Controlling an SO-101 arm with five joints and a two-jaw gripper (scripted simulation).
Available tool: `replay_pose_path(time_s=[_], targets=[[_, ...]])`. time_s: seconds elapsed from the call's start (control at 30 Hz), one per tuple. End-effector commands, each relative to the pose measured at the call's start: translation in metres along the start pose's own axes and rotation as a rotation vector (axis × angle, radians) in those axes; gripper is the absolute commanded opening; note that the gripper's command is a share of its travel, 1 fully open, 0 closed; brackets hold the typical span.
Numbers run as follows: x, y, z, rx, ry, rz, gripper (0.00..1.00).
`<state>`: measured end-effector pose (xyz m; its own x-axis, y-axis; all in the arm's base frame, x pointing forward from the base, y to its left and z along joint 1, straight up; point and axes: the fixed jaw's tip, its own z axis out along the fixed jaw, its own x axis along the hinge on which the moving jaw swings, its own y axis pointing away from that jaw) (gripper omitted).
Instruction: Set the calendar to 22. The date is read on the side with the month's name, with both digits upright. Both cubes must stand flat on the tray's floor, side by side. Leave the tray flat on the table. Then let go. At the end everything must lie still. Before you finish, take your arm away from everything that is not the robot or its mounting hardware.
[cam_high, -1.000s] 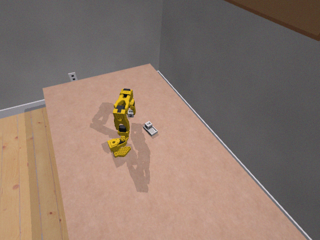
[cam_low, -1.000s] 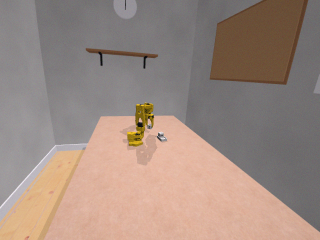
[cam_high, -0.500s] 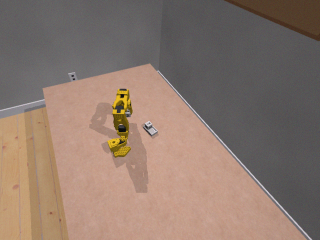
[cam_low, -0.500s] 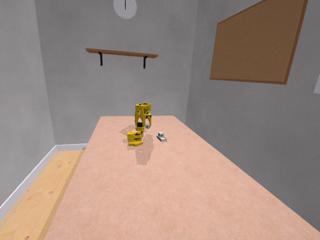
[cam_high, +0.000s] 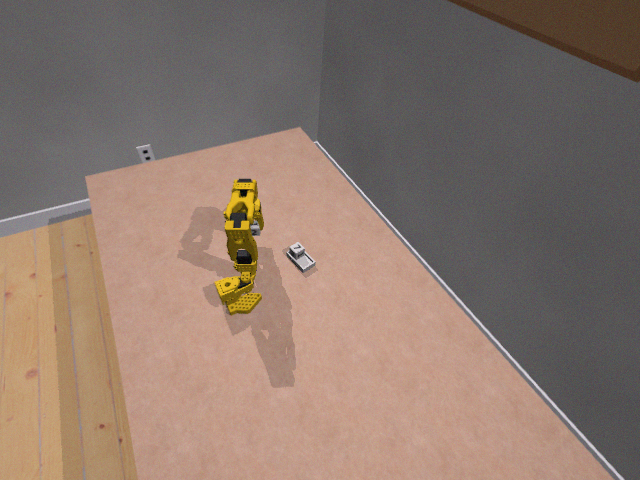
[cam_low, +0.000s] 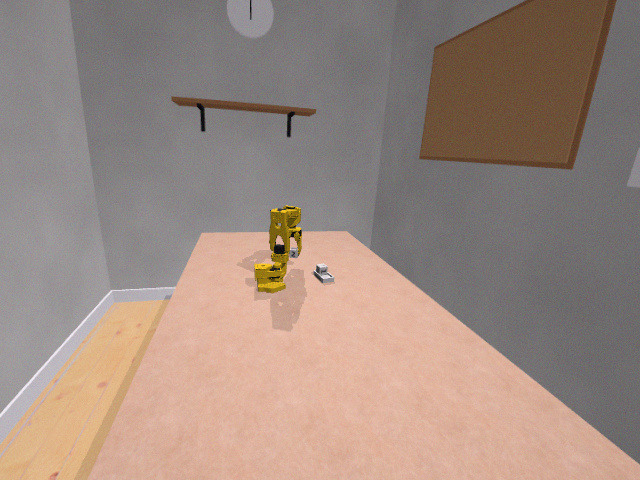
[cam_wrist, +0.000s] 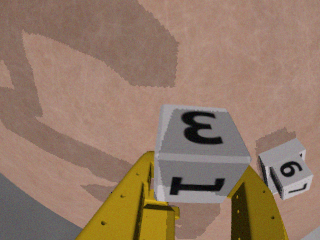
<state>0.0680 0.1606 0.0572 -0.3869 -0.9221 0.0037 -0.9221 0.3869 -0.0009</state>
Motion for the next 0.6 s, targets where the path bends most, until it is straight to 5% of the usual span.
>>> replay_pose_path(time_s=[0.0, 0.57], targets=[[-0.004, 0.0013, -0.0068, 0.001, -0.053, 0.004, 0.0], [-0.0043, 0.0013, -0.0009, 0.001, -0.053, 0.004, 0.0]])
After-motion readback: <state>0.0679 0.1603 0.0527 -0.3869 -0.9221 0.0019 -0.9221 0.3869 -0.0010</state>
